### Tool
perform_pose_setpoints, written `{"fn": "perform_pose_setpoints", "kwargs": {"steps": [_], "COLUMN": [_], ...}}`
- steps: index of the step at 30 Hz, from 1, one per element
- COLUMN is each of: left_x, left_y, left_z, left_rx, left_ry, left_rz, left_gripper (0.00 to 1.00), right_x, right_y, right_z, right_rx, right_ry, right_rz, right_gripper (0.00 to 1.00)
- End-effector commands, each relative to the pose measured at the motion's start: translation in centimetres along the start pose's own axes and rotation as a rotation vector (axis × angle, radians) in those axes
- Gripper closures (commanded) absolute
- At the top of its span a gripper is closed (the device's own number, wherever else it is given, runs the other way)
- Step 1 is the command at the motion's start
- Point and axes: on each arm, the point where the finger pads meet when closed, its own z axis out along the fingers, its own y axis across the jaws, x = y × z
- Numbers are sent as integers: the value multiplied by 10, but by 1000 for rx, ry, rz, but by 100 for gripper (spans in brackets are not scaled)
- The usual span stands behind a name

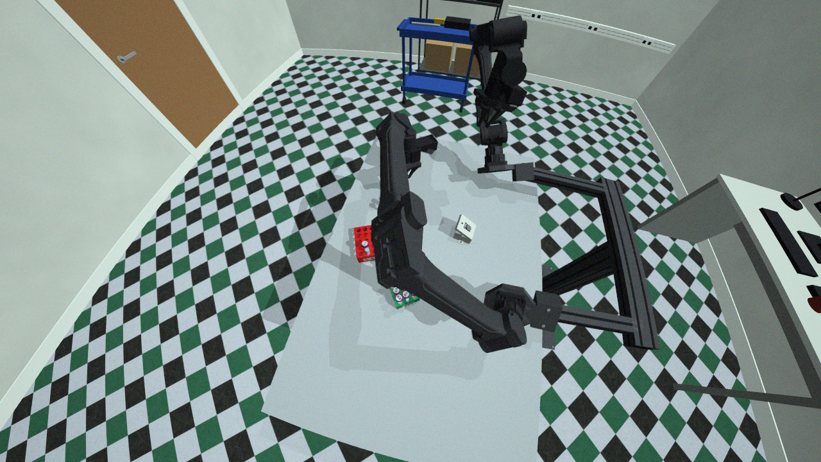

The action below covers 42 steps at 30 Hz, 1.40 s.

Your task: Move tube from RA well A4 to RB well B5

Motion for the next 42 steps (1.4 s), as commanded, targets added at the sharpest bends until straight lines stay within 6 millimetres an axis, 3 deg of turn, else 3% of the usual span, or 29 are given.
{"fn": "perform_pose_setpoints", "kwargs": {"steps": [1, 12, 16, 42], "left_x": [6, -1, 3, -1], "left_y": [10, 0, 7, 2], "left_z": [14, 21, 16, 19], "left_rx": [2, 23, 8, 18], "left_ry": [-12, -9, -12, -11], "left_rz": [-22, -10, -25, -21], "left_gripper": [100, 100, 100, 100], "right_x": [-5, -5, -5, -5], "right_y": [-6, -6, -6, -6], "right_z": [-11, -11, -11, -11], "right_rx": [9, 9, 9, 9], "right_ry": [-29, -29, -29, -29], "right_rz": [11, 11, 11, 11], "right_gripper": [70, 70, 70, 70]}}
